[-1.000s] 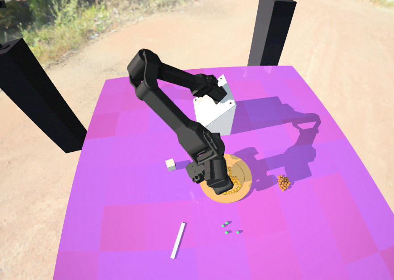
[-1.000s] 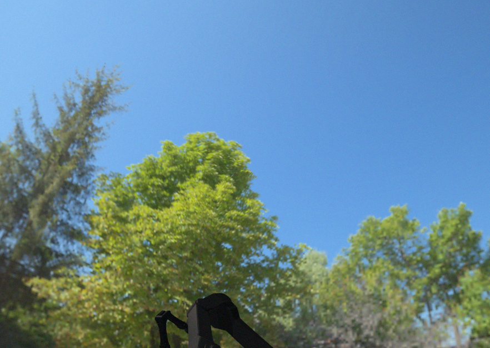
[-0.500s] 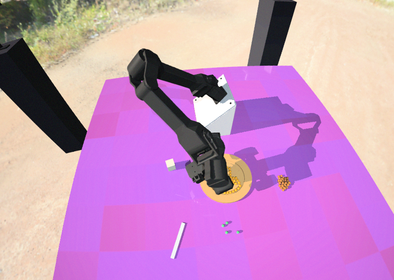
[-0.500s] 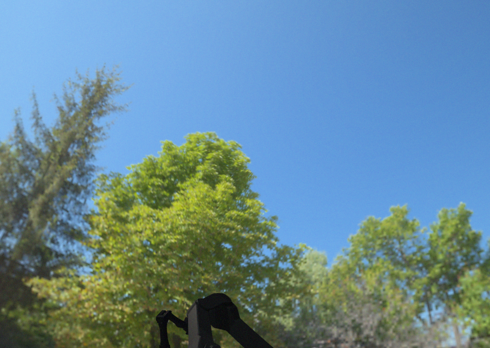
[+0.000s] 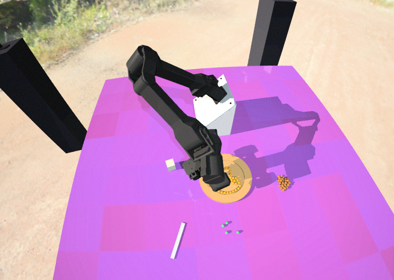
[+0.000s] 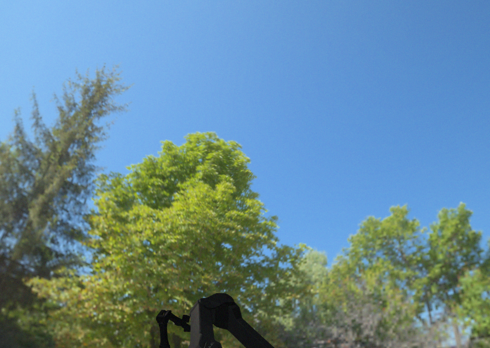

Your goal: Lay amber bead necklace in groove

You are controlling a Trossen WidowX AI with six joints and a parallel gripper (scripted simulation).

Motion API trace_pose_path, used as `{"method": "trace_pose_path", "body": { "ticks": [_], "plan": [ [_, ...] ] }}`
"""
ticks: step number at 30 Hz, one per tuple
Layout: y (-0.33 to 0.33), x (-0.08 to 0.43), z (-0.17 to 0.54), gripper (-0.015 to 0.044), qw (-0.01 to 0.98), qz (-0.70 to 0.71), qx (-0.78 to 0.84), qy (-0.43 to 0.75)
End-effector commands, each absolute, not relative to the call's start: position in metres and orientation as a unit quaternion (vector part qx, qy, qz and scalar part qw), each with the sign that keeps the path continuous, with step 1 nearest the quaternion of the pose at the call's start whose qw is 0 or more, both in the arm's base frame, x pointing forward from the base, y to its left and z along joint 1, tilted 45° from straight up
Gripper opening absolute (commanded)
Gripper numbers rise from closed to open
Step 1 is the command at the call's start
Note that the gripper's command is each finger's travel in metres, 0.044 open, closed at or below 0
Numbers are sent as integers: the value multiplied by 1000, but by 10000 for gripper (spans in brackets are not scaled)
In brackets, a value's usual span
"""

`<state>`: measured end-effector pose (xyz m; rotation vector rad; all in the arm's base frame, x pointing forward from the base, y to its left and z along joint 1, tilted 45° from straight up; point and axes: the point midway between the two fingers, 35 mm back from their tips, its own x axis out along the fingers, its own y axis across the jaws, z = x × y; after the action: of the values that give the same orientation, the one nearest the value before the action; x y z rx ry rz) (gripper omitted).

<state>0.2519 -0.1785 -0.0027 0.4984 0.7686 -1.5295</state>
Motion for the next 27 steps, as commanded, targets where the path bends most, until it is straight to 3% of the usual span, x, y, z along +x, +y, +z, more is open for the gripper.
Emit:
{"method": "trace_pose_path", "body": {
  "ticks": [1,6,22,27],
  "plan": [
    [-181,250,-5,0,628,-668,216,337],
    [-184,249,-8,0,628,-668,216,337],
    [-179,250,-3,420,628,-668,216,337],
    [-178,251,-2,440,628,-668,216,337]
  ]
}}
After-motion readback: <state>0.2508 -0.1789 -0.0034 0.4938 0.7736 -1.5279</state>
